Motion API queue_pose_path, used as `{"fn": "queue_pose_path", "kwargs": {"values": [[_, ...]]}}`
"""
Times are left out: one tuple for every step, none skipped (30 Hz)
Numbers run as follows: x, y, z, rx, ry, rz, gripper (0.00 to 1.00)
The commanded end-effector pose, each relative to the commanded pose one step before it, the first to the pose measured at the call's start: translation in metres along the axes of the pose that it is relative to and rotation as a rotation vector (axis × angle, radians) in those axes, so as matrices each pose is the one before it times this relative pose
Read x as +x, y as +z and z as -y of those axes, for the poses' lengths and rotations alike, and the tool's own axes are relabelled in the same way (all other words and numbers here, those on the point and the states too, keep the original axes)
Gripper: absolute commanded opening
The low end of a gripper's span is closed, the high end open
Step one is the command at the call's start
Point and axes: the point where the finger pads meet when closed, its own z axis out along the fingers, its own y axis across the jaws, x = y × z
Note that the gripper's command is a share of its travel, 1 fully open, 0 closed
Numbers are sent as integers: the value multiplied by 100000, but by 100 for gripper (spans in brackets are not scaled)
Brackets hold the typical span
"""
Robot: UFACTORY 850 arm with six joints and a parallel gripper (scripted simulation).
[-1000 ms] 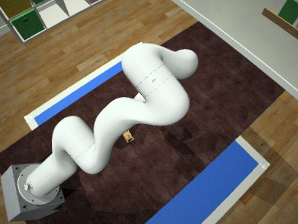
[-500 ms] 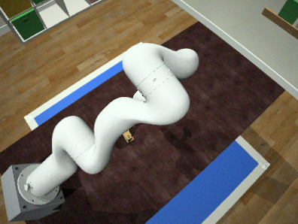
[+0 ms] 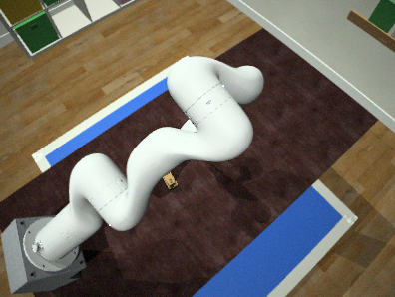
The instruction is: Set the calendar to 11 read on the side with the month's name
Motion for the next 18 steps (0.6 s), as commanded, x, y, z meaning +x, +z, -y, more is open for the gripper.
{"fn": "queue_pose_path", "kwargs": {"values": [[123,2007,5,7,61,-469,29],[4,477,0,0,0,0,29],[4,482,0,0,0,0,29],[0,0,0,0,0,0,29],[0,0,0,0,0,0,29],[4,482,0,0,0,0,29],[4,477,0,0,0,0,29],[4,466,0,0,0,0,29],[4,450,0,0,0,0,29],[3,427,0,0,0,0,29],[3,399,0,1,0,0,29],[3,366,0,1,0,0,29],[3,330,0,-1,0,0,29],[2,288,0,0,0,0,29],[2,244,0,0,0,0,29],[1,198,0,0,0,0,29],[2,154,0,-1,0,0,29],[1,110,0,0,0,0,29]]}}
